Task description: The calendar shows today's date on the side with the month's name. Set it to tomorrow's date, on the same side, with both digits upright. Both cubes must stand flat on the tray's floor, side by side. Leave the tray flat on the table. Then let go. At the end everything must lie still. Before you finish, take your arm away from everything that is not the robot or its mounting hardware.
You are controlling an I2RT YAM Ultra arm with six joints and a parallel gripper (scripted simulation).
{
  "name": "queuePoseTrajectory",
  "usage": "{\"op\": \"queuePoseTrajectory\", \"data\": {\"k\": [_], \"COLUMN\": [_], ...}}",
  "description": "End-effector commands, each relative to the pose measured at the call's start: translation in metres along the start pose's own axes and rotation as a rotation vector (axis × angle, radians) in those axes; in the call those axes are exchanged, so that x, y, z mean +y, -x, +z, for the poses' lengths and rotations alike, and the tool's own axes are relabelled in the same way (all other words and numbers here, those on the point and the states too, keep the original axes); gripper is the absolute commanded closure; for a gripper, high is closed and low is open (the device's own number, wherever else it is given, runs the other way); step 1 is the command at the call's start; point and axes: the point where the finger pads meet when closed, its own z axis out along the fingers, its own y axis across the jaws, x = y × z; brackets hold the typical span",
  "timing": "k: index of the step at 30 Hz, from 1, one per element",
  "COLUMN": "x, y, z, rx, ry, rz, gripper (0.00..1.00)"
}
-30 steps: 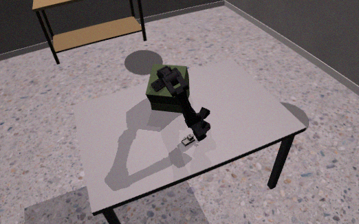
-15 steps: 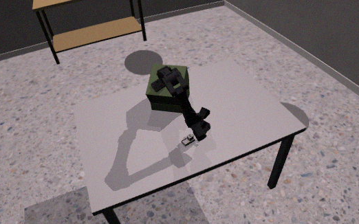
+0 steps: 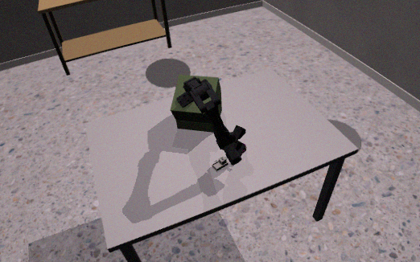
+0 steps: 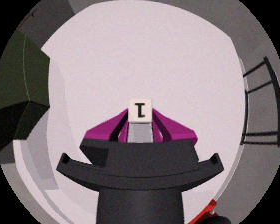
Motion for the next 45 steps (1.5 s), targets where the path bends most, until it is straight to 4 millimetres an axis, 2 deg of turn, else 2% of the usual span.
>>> {"op": "queuePoseTrajectory", "data": {"k": [1,25,26,28,32,37,38,42,43,45], "x": [-0.0059,-0.0059,-0.0059,-0.0059,-0.0059,-0.0059,-0.0059,-0.0059,-0.0059,-0.0059], "y": [0.0024,0.0024,0.0024,0.0024,0.0024,0.0024,0.0024,0.0024,0.0024,0.0024], "z": [-0.0028,-0.0028,-0.0028,-0.0028,-0.0028,-0.0028,-0.0028,-0.0028,-0.0028,-0.0028], "rx": [-0.009,-0.009,-0.009,-0.009,-0.009,-0.009,-0.009,-0.009,-0.009,-0.009], "ry": [-0.016,-0.016,-0.016,-0.016,-0.016,-0.016,-0.016,-0.016,-0.016,-0.016], "rz": [-0.008,-0.008,-0.008,-0.008,-0.008,-0.008,-0.008,-0.008,-0.008,-0.008], "gripper": [0.74,0.74,0.71,0.71,0.63,0.59,0.55,0.55,0.36,0.36]}}
